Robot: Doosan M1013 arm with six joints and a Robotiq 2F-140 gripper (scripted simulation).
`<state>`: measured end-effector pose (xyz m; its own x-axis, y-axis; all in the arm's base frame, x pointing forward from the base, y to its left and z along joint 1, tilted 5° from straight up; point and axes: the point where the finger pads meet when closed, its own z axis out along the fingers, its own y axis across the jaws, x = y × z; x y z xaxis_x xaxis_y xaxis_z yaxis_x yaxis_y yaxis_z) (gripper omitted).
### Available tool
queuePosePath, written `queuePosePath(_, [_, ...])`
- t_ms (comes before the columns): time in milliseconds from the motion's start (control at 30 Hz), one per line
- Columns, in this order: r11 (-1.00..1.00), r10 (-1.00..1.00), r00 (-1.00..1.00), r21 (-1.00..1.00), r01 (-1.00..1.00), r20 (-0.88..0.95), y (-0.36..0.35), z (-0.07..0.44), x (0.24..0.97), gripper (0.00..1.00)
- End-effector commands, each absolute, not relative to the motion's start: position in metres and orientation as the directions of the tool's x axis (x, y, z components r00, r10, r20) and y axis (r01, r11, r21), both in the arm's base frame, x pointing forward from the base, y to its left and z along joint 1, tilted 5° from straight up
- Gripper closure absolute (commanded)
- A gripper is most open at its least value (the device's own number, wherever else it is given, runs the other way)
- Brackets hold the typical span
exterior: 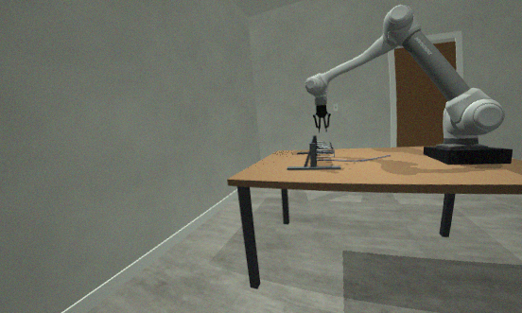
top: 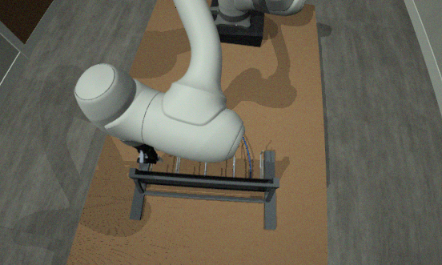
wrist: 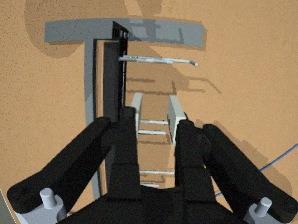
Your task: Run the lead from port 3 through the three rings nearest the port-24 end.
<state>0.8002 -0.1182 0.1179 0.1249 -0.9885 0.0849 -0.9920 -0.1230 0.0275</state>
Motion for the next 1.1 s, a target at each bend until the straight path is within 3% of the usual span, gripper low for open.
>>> queuePosePath(0, [-0.128, -0.988, 0.129, 0.017, -0.992, 0.083, -0.1132, 0.1269, 0.8046, 0.8])
queuePosePath(167, [-0.128, -0.988, 0.129, 0.017, -0.992, 0.083, -0.1131, 0.1278, 0.8046, 0.8])
queuePosePath(200, [-0.128, -0.988, 0.129, 0.017, -0.992, 0.083, -0.1131, 0.1278, 0.8046, 1.0])
queuePosePath(1067, [-0.128, -0.988, 0.129, 0.017, -0.992, 0.083, -0.1131, 0.1278, 0.8046, 1.0])
